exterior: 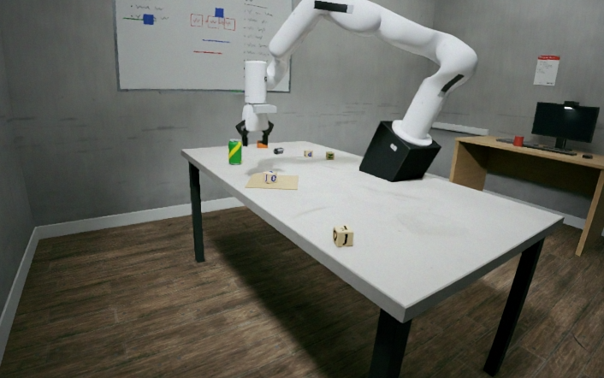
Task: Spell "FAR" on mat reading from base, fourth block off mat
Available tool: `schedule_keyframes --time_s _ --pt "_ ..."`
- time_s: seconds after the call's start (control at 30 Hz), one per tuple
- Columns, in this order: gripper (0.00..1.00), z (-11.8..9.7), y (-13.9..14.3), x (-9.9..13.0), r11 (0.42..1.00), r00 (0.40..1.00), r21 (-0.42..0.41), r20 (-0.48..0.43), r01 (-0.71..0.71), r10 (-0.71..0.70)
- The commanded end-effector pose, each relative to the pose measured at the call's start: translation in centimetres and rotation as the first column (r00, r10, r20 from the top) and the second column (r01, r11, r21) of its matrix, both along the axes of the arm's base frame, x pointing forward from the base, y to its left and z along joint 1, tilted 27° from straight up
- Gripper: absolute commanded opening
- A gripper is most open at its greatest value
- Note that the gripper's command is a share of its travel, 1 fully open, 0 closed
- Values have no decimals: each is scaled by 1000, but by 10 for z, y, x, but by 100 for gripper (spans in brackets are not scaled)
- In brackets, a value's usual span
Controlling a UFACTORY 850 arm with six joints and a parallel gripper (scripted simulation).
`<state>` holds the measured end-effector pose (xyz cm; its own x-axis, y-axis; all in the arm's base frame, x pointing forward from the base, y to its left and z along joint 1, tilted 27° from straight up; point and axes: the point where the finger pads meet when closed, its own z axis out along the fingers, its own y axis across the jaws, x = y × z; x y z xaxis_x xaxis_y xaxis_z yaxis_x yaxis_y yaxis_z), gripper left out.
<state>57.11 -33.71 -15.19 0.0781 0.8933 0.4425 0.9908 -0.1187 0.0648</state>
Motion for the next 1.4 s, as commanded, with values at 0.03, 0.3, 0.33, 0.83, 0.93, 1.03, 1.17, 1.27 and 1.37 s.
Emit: schedule_keyframes --time_s 0.03,0.3,0.33,0.83,0.93,1.03,1.17,1.27,1.37 --pt "100 1 -1 1 1000 1000 -1 2 1 -1" --pt "100 1 -1 1 1000 1000 -1 2 1 -1" --pt "100 1 -1 1 1000 1000 -1 2 1 -1" --pt "100 1 -1 1 1000 1000 -1 2 1 -1" --pt "100 -3 -12 -11 1000 1000 -5 0 2 -2" --pt "100 -8 -24 -25 1000 1000 -9 -3 3 -3" --pt "100 -23 -60 -71 1000 1000 -20 -10 6 -6" --pt "100 -32 -80 -101 1000 1000 -26 -14 8 -8" --pt "100 -41 -97 -131 1000 1000 -30 -18 9 -9"
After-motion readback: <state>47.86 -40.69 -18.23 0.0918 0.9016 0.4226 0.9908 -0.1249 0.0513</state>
